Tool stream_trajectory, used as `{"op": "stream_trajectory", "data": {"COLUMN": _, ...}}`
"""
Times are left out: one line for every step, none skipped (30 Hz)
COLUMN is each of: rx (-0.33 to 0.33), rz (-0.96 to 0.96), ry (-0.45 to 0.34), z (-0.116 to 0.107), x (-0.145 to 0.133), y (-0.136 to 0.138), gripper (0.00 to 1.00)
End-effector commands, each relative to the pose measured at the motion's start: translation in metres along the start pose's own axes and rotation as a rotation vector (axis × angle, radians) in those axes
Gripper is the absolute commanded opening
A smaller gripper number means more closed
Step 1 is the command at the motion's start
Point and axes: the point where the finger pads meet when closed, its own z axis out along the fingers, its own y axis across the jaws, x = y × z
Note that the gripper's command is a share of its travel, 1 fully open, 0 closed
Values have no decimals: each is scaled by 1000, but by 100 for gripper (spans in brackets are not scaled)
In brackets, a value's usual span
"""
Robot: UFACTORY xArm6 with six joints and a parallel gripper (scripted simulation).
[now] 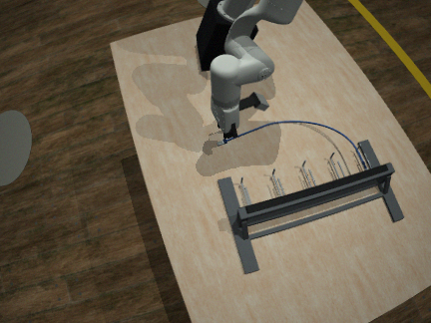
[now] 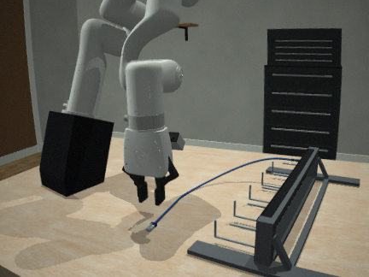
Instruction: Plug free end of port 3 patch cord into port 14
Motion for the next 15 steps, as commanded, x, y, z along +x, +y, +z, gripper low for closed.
{"op": "stream_trajectory", "data": {"rx": -4, "rz": -1, "ry": -2, "z": 8, "x": -1, "y": 1, "gripper": 38}}
{"op": "stream_trajectory", "data": {"rx": -4, "rz": -1, "ry": -2, "z": 8, "x": -1, "y": 1, "gripper": 38}}
{"op": "stream_trajectory", "data": {"rx": -4, "rz": -1, "ry": -2, "z": 10, "x": -1, "y": 1, "gripper": 38}}
{"op": "stream_trajectory", "data": {"rx": -4, "rz": -1, "ry": -2, "z": 12, "x": -1, "y": 2, "gripper": 38}}
{"op": "stream_trajectory", "data": {"rx": -4, "rz": -1, "ry": -2, "z": 14, "x": -1, "y": 2, "gripper": 38}}
{"op": "stream_trajectory", "data": {"rx": -4, "rz": -1, "ry": -2, "z": 16, "x": -1, "y": 2, "gripper": 38}}
{"op": "stream_trajectory", "data": {"rx": -4, "rz": -1, "ry": -2, "z": 18, "x": -1, "y": 2, "gripper": 38}}
{"op": "stream_trajectory", "data": {"rx": -4, "rz": -1, "ry": -2, "z": 20, "x": -1, "y": 2, "gripper": 38}}
{"op": "stream_trajectory", "data": {"rx": -4, "rz": -1, "ry": -2, "z": 22, "x": -1, "y": 2, "gripper": 38}}
{"op": "stream_trajectory", "data": {"rx": -4, "rz": -1, "ry": -2, "z": 24, "x": -1, "y": 2, "gripper": 38}}
{"op": "stream_trajectory", "data": {"rx": -4, "rz": -1, "ry": -2, "z": 26, "x": -1, "y": 2, "gripper": 38}}
{"op": "stream_trajectory", "data": {"rx": -4, "rz": -1, "ry": -2, "z": 28, "x": -1, "y": 2, "gripper": 38}}
{"op": "stream_trajectory", "data": {"rx": -4, "rz": -1, "ry": -2, "z": 30, "x": -1, "y": 2, "gripper": 38}}
{"op": "stream_trajectory", "data": {"rx": -4, "rz": -1, "ry": -2, "z": 32, "x": -1, "y": 2, "gripper": 38}}
{"op": "stream_trajectory", "data": {"rx": -4, "rz": -1, "ry": -2, "z": 34, "x": -1, "y": 2, "gripper": 38}}
